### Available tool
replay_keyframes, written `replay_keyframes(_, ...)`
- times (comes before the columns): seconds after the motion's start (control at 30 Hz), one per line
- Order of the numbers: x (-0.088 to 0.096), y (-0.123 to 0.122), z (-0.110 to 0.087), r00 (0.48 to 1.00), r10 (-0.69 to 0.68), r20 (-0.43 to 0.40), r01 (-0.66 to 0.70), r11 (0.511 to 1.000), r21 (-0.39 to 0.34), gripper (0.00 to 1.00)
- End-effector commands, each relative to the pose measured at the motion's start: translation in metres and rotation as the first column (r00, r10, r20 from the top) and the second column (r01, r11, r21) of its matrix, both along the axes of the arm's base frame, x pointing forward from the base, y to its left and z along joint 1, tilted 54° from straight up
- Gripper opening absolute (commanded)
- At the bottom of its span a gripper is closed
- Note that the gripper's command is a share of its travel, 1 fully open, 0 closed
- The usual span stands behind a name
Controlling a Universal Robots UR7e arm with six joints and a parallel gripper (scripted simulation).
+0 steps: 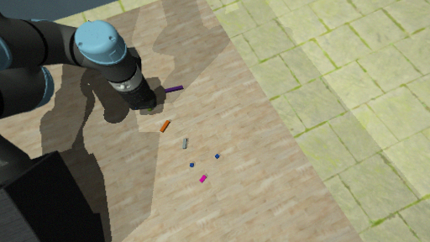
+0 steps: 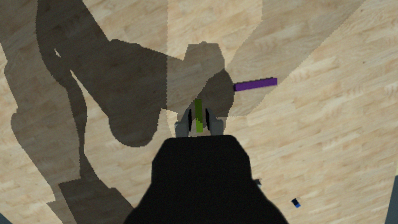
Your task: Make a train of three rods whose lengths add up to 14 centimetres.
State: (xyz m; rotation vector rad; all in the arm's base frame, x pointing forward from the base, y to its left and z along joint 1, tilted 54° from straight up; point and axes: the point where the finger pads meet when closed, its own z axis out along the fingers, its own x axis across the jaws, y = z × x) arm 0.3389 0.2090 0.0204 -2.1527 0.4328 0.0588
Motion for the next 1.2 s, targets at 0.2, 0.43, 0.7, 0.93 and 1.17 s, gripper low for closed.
replay_keyframes(0.2,0.0003,-0.0001,0.0,1.0,-0.001,0.001,0.001,1.0,0.0,0.54)
replay_keyframes(0.43,0.0003,-0.0001,0.0,1.0,-0.001,0.001,0.001,1.0,0.0,0.54)
replay_keyframes(0.7,0.0003,-0.0001,0.0,1.0,-0.001,0.001,0.001,1.0,0.0,0.54)
replay_keyframes(0.93,0.0003,-0.0001,0.0,1.0,-0.001,0.001,0.001,1.0,0.0,0.24)
replay_keyframes(1.17,0.0003,-0.0001,0.0,1.0,-0.001,0.001,0.001,1.0,0.0,0.24)
